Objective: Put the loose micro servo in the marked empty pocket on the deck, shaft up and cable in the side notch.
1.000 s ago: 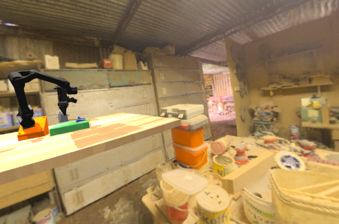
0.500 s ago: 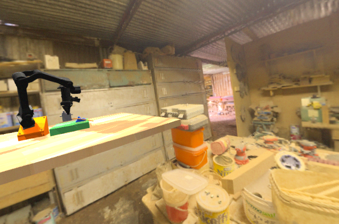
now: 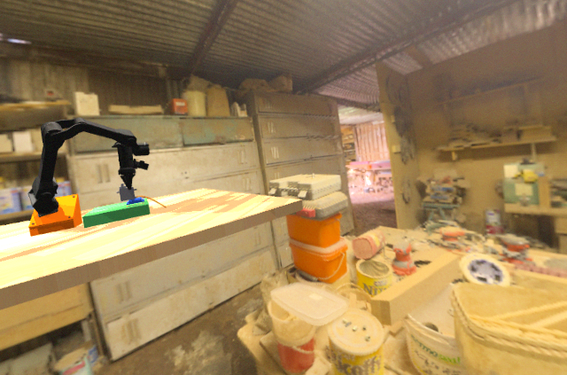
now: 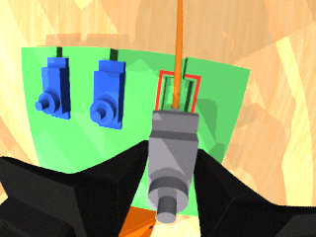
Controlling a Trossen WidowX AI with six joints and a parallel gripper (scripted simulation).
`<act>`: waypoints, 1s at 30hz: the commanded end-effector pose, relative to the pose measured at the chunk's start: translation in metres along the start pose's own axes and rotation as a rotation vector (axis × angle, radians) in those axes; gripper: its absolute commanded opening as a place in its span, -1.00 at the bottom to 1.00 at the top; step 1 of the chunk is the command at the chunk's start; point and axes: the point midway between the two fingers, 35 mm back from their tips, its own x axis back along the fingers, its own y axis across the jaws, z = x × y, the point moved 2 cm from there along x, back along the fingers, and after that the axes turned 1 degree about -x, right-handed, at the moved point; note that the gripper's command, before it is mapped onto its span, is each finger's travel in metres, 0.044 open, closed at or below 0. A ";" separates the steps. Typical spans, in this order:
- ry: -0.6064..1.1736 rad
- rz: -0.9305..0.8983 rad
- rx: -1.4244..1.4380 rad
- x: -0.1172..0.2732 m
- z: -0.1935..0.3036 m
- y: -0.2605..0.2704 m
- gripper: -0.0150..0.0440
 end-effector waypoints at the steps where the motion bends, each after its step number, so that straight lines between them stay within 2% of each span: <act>1: -0.006 0.005 0.007 0.001 -0.013 0.001 -0.49; 6: -0.006 0.005 0.006 0.001 -0.026 0.001 -0.49; 30: -0.007 0.005 0.001 -0.019 -0.026 0.002 -0.49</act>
